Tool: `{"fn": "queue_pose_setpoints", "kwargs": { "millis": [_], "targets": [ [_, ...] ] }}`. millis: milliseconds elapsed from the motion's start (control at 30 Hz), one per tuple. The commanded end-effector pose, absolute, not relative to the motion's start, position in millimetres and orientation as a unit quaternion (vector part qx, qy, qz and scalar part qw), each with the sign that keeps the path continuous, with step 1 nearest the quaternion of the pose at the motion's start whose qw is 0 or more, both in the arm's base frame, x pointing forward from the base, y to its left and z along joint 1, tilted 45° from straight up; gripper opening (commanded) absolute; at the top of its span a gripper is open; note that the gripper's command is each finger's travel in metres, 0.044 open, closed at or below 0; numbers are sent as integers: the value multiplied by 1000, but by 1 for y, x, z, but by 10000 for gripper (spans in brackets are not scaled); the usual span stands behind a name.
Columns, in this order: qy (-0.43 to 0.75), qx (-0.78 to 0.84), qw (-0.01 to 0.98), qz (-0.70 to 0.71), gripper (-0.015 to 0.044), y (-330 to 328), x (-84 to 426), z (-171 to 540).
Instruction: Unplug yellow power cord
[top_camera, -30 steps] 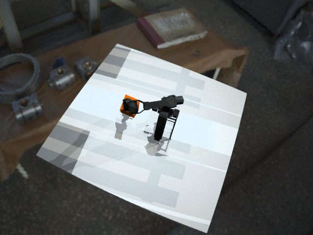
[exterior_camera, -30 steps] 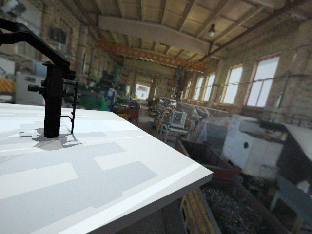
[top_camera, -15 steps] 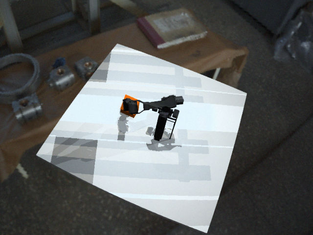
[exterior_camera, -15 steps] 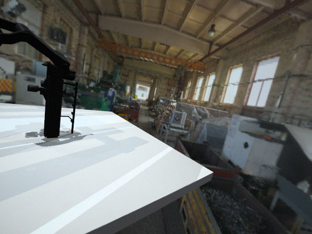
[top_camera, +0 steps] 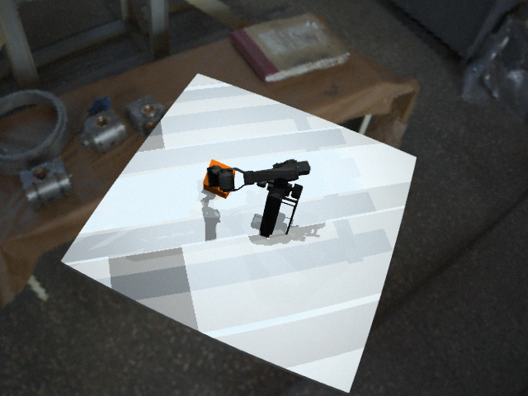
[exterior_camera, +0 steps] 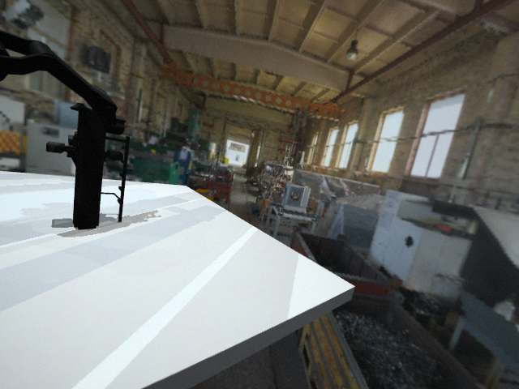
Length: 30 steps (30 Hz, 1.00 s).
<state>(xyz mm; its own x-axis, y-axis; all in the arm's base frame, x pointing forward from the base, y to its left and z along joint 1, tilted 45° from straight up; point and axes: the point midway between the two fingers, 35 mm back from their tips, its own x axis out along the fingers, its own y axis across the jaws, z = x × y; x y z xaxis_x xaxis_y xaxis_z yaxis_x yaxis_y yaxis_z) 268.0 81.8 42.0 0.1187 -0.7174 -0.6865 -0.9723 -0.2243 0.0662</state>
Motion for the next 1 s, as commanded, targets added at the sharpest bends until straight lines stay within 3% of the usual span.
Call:
{"fn": "queue_pose_setpoints", "kwargs": {
  "millis": [0,800,967],
  "targets": [
    [580,-716,216,323,0,99,265,30],
    [580,-716,215,324,0,129,253,7],
    [589,-713,214,314,131,112,259,15]
  ]
}}
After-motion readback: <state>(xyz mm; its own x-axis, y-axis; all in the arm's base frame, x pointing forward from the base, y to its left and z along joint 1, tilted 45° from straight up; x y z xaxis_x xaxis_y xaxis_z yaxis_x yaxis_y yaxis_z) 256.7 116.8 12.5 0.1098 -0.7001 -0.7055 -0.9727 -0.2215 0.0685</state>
